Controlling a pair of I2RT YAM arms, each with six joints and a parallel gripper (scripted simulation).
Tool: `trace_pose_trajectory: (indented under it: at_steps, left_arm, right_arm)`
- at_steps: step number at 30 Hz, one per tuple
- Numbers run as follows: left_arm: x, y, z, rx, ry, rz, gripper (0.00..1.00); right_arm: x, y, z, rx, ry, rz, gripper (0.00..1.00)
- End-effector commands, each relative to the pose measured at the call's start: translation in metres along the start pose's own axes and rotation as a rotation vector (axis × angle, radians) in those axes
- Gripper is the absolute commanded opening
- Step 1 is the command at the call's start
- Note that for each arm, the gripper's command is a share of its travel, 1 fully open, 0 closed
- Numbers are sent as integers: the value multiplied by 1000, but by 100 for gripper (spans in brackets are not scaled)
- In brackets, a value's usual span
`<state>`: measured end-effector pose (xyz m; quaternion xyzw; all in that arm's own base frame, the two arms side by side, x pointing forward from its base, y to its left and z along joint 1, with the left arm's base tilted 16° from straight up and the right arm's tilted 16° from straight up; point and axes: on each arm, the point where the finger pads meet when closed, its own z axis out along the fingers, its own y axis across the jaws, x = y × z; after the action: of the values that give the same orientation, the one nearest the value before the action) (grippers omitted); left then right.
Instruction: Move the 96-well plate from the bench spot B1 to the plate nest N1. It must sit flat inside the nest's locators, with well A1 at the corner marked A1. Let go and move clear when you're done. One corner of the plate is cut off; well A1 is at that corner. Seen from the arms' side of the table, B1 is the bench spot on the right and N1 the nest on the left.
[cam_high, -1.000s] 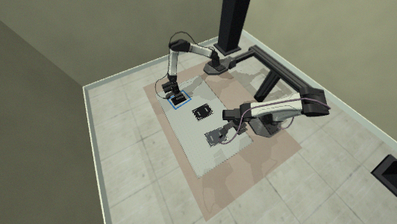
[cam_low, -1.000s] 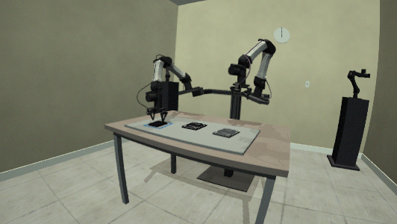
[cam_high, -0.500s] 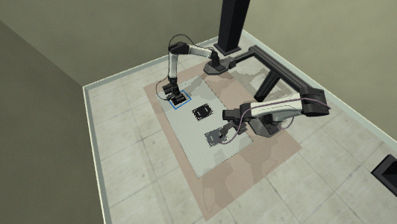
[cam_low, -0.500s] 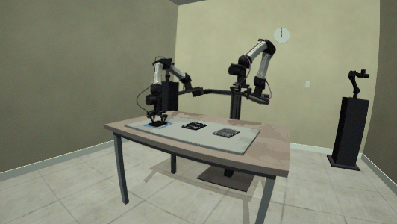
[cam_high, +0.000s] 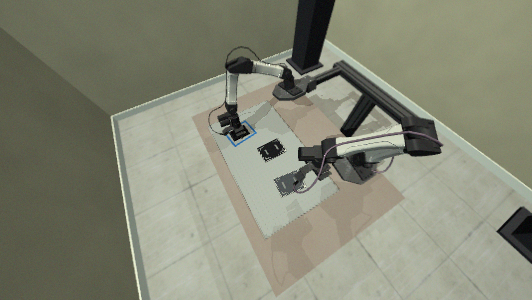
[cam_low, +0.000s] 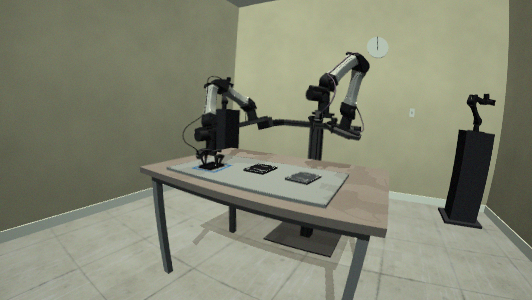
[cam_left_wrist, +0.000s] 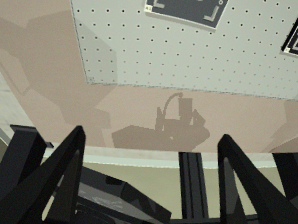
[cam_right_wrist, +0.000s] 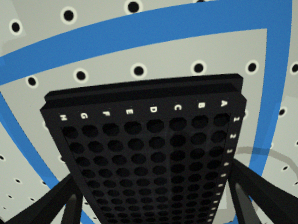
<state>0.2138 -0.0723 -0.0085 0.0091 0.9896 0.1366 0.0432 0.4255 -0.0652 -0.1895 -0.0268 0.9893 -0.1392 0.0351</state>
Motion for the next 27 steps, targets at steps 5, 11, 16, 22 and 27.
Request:
trace_pose_trajectory:
  at_steps: [5,11,16,22,27]
  left_arm:
    - [7,2,-2,3,9,1,100]
    - [7,2,-2,3,9,1,100]
    - [7,2,-2,3,9,1,100]
    - [7,2,-2,3,9,1,100]
    - [7,2,-2,3,9,1,100]
  right_arm:
    - [-12,-1,-14,-7,-47,1,100]
    - [-10,0,-14,-7,-47,1,100]
    - [-7,0,-14,-6,-37,-2,100]
    - [-7,0,-14,-6,-40,-1,100]
    - [-6,0,-14,-6,-39,-1,100]
